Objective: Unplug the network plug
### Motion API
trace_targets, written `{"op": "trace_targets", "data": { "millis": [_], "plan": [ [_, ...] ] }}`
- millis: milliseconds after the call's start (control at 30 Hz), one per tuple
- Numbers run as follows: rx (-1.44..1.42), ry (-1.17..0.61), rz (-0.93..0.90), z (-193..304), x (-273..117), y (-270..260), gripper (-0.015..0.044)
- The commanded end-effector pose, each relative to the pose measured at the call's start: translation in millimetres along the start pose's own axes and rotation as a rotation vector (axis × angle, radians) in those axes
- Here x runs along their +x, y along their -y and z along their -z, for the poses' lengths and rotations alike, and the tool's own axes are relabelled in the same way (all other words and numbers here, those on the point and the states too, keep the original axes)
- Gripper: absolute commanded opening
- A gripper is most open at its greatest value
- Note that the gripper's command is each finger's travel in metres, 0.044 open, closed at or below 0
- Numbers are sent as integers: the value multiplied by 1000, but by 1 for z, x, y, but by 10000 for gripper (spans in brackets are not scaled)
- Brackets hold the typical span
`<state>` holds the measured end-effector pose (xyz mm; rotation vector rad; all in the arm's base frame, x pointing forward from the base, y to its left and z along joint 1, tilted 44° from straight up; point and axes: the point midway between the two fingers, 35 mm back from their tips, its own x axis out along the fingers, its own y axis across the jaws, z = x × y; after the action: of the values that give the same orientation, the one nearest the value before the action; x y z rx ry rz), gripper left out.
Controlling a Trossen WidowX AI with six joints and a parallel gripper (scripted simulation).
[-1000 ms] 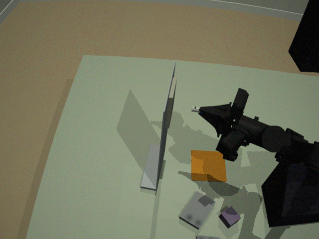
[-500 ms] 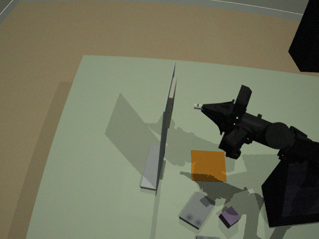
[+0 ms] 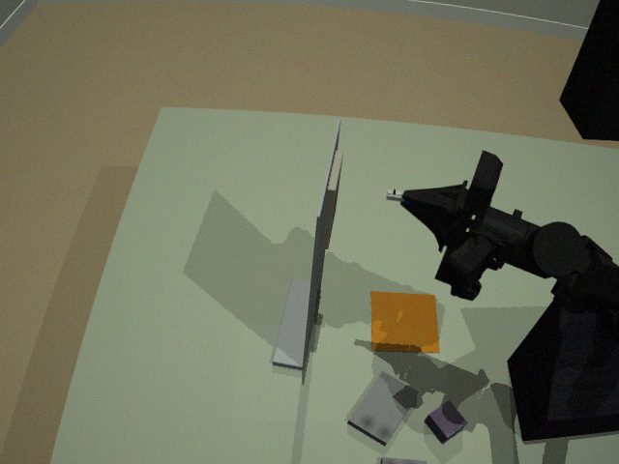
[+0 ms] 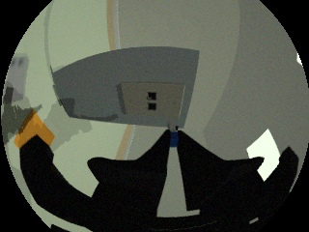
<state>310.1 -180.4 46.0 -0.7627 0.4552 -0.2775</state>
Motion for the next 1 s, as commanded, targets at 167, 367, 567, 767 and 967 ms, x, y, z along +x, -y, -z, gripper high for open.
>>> {"op": "trace_targets", "data": {
  "millis": [167,367,567,767,967],
  "plan": [
    [-7,8,3,-2,-10,18,0],
    [-13,9,-8,-1,-11,20,0],
    [-58,19,-100,4,-3,-1,0],
    [-101,34,-193,10,3,-23,0],
    [-139,56,-284,16,7,-46,0]
  ]
}}
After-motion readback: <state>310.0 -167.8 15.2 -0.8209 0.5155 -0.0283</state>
